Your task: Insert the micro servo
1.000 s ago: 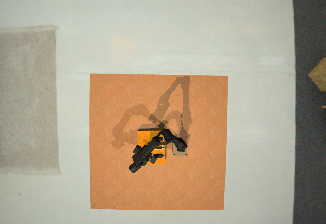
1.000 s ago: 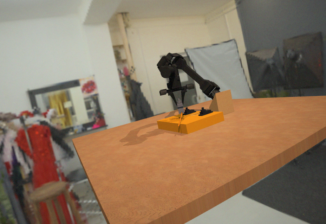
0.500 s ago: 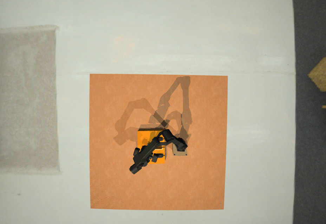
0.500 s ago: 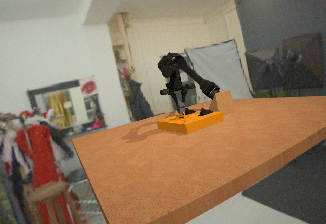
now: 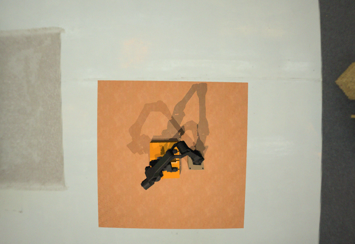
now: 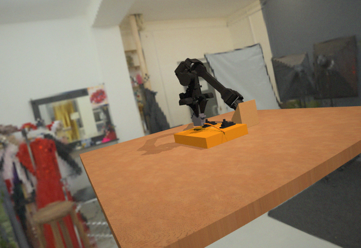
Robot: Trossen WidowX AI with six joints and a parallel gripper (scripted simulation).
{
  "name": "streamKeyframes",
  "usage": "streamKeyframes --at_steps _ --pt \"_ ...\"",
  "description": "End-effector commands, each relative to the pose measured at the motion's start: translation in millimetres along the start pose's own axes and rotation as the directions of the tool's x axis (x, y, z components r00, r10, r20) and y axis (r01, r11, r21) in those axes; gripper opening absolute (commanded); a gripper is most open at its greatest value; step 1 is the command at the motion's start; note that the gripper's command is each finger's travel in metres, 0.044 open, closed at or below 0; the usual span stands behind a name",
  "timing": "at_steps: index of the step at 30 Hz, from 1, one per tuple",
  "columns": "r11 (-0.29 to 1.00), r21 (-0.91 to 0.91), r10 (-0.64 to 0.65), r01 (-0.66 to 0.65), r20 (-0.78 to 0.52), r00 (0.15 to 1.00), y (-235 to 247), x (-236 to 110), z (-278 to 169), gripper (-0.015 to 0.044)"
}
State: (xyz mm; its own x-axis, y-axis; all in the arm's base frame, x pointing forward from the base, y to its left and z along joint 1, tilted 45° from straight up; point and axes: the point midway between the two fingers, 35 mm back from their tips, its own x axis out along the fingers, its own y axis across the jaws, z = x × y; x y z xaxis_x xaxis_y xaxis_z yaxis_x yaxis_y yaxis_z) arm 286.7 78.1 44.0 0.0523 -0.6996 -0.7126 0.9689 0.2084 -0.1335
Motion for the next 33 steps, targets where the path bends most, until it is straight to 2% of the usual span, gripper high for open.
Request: streamKeyframes --at_steps 1,8,16,33 --pt "0.988 -0.154 0.003 -0.003 -0.004 1.000 -0.1 -0.9 -1.7 0.0000" --pt "0.922 -0.388 0.003 -0.004 -0.004 1.000 0.0 -0.9 -1.7 0.0000" --pt "0.779 -0.627 0.003 -0.005 -0.004 1.000 0.0 -0.9 -1.7 0.0000" --pt "0.296 -0.955 0.003 -0.005 -0.004 1.000 0.0 -0.9 -1.6 0.0000"
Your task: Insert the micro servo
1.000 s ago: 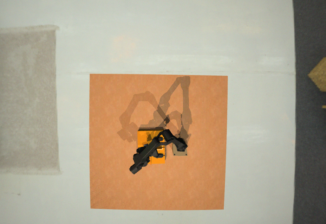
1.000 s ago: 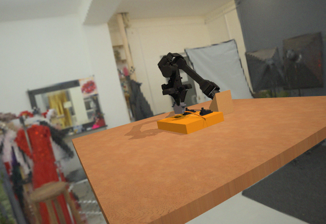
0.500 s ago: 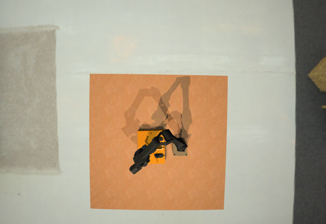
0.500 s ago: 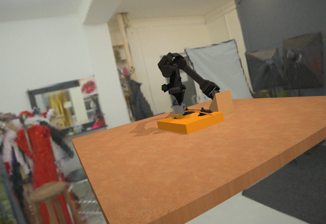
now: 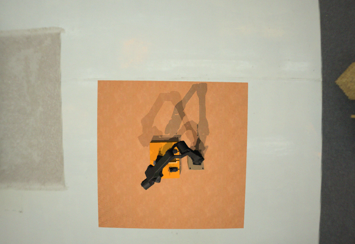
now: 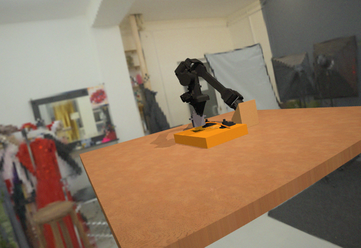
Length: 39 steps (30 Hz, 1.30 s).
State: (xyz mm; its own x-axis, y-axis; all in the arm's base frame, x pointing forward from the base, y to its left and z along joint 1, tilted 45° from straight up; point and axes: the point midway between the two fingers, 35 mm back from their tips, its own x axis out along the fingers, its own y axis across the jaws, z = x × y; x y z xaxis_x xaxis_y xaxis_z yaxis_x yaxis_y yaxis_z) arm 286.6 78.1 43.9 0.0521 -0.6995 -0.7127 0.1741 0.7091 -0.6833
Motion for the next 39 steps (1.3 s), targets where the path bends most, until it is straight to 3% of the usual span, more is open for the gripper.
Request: streamKeyframes --at_steps 1,5,15,39 --pt "0.988 -0.154 0.005 -0.005 0.001 1.000 1 -1 -1 0.0000" --pt "0.972 -0.236 0.005 -0.004 0.001 1.000 1 -1 -1 0.0000" --pt "0.971 -0.240 0.005 -0.004 0.001 1.000 0 -1 -7 0.0000" --pt "0.970 -0.244 0.004 -0.005 -0.003 1.000 -24 -1 -107 0.0000"
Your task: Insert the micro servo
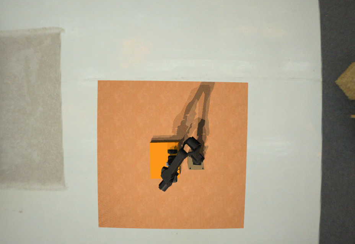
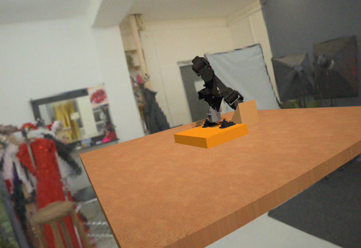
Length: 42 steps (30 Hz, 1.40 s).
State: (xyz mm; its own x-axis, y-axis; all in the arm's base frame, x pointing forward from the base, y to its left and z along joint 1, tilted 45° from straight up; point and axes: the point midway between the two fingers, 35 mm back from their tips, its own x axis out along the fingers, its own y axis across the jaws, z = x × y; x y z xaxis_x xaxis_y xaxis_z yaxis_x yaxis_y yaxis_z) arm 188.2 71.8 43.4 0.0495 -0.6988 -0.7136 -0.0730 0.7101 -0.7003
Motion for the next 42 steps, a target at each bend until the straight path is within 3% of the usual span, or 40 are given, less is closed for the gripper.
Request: streamKeyframes --at_steps 1,42 --pt "1.000 0.002 0.003 -0.003 0.001 1.000 0 0 -11 0.0000" --pt "1.000 0.003 0.002 -0.002 0.001 1.000 0 30 -11 0.0000"
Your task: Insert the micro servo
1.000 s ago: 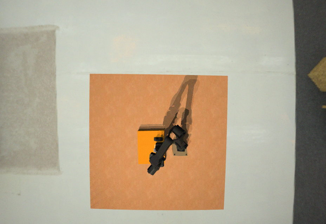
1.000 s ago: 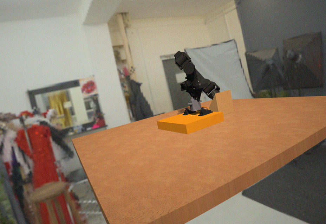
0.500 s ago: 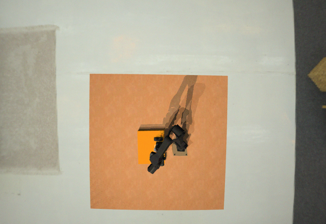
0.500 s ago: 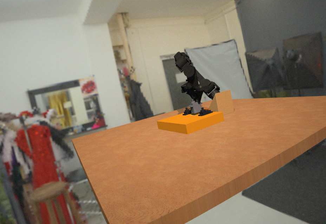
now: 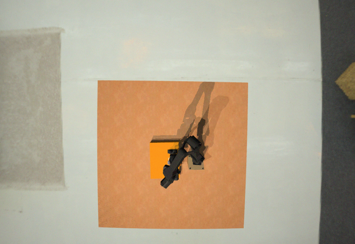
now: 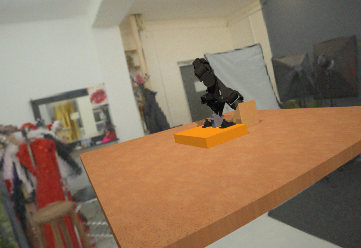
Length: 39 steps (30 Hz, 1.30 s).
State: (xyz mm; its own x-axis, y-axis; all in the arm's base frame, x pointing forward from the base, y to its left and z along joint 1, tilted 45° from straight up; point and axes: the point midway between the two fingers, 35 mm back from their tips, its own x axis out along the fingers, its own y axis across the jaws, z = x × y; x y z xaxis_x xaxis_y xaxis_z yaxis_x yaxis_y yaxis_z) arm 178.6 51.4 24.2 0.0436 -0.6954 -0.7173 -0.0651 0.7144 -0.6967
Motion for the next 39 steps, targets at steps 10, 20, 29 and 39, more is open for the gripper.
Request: streamKeyframes --at_steps 10,20,29,39 --pt "1.000 -0.006 -0.003 0.003 0.007 1.000 0 11 0 0.0000" --pt "1.000 -0.005 -0.003 0.003 0.007 1.000 0 19 0 0.0000" --pt "1.000 -0.005 -0.004 0.004 0.007 1.000 0 27 0 0.0000" --pt "1.000 -0.005 -0.004 0.004 0.007 1.000 0 36 0 0.0000"
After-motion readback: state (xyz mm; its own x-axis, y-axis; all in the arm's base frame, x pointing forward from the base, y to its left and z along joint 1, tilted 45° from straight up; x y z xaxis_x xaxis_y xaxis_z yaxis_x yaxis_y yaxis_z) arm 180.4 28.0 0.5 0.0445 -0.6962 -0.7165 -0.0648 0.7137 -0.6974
